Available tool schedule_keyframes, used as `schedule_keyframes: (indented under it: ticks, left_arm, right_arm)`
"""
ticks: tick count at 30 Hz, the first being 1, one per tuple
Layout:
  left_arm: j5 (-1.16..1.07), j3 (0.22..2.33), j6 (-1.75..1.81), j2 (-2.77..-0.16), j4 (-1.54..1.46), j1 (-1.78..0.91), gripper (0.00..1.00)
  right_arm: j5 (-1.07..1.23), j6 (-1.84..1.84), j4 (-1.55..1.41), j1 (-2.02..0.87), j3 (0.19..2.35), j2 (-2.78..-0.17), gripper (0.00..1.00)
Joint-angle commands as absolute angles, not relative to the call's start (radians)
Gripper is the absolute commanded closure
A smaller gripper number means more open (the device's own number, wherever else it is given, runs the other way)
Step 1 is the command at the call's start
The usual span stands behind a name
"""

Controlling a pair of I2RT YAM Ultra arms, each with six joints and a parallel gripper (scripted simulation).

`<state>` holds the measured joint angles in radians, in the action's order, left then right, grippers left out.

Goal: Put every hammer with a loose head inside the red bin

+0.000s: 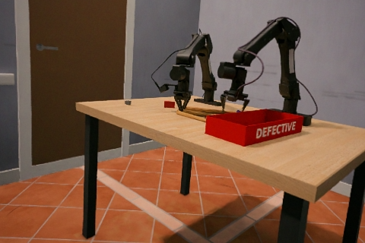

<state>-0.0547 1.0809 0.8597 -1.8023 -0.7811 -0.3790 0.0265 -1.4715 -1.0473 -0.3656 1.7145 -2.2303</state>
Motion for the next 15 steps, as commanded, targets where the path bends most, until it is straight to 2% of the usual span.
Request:
schedule_keyframes:
  ticks: [1,15]
  left_arm:
    - [-0.061,1.147,0.850,-1.731,-0.862,-0.365,0.00]
    - [-0.052,1.191,0.856,-1.760,-0.924,-0.399,0.00]
  right_arm:
    - [-0.001,-1.468,-1.056,-0.360,1.718,-2.230,0.79]
    - [-0.001,-1.468,-1.056,-0.360,1.718,-2.230,0.79]
